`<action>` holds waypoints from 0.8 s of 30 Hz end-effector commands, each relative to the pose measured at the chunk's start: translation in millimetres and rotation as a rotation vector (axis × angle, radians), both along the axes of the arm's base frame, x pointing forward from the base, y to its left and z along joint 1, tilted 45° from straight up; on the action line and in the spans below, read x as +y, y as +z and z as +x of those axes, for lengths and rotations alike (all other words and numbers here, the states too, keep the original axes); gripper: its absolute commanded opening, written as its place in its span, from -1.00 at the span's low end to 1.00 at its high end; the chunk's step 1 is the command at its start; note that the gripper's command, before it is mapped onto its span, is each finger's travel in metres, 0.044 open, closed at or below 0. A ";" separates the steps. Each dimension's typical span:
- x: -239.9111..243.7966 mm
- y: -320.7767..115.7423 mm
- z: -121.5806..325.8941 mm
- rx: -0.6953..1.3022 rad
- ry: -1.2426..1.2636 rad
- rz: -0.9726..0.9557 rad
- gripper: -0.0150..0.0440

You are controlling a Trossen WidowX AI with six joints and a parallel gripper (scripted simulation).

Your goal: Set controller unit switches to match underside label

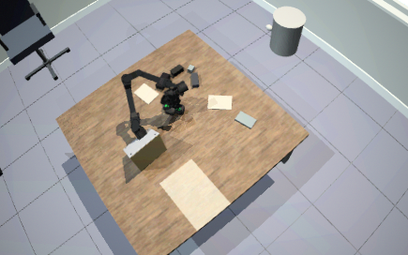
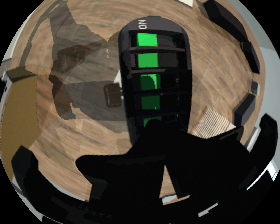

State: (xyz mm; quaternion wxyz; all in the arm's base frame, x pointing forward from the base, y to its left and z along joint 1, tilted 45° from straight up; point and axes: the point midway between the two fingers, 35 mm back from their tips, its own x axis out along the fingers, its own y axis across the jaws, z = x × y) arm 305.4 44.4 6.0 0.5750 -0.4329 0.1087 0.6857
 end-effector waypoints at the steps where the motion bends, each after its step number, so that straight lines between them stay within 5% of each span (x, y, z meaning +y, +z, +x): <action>1: 2.0 -2.9 -1.7 0.008 -0.007 0.005 -0.49; 24: -38.6 20.4 1.6 0.016 -0.015 0.003 -0.49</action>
